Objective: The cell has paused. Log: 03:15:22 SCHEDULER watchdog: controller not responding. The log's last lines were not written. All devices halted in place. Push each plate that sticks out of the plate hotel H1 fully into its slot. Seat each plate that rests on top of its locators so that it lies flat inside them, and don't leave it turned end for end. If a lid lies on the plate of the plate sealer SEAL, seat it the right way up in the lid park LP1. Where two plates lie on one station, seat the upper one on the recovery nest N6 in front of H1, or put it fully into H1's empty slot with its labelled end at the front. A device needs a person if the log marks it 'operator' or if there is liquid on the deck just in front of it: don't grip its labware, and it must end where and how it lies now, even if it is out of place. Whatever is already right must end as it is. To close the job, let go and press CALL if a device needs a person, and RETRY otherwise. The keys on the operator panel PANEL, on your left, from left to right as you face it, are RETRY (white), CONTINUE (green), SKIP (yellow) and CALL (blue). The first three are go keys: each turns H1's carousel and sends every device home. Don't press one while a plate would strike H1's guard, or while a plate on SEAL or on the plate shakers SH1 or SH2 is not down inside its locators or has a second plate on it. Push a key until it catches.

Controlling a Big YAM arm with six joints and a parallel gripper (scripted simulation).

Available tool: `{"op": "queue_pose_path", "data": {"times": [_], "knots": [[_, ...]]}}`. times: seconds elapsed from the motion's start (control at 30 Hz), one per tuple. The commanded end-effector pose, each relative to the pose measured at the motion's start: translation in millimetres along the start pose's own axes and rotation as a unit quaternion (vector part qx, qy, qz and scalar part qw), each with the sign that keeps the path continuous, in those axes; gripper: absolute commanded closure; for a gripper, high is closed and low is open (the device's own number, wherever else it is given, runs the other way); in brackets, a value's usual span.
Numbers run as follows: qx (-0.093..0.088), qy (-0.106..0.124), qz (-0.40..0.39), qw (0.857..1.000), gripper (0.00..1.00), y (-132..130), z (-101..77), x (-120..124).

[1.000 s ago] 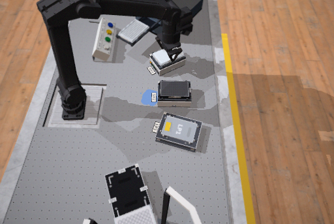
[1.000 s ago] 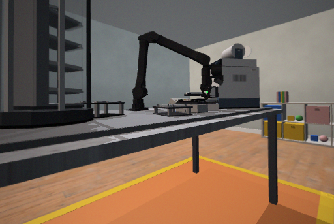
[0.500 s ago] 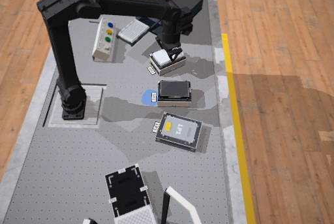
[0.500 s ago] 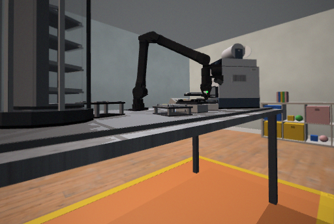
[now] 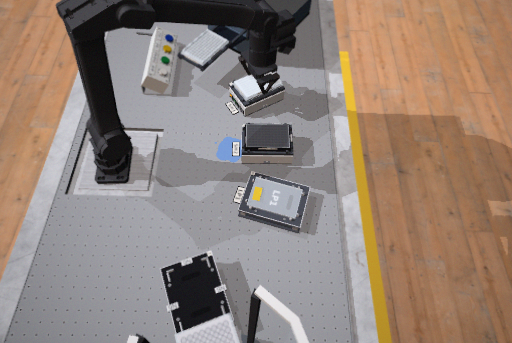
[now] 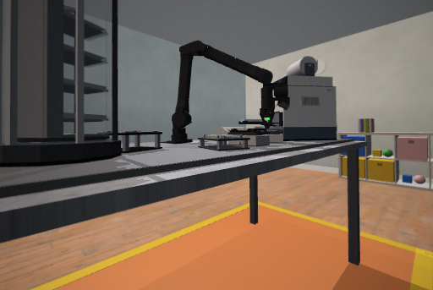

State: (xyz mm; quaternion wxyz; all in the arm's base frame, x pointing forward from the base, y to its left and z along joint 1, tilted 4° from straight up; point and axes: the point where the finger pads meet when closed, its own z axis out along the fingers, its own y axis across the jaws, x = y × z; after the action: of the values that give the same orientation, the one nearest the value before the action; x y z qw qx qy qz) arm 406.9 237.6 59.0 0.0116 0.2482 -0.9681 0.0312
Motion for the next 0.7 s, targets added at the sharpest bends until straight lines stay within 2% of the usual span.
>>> {"op": "queue_pose_path", "data": {"times": [0.0, 0.4, 0.67], "knots": [[0.0, -0.015, 0.0, 1.0, 0.18, -6, -16.0, -17], [0.0, -0.026, 0.001, 1.0, 0.18, -7, -29.7, -18], [0.0, -0.025, 0.001, 1.0, 0.18, -7, -30.7, -18]]}}
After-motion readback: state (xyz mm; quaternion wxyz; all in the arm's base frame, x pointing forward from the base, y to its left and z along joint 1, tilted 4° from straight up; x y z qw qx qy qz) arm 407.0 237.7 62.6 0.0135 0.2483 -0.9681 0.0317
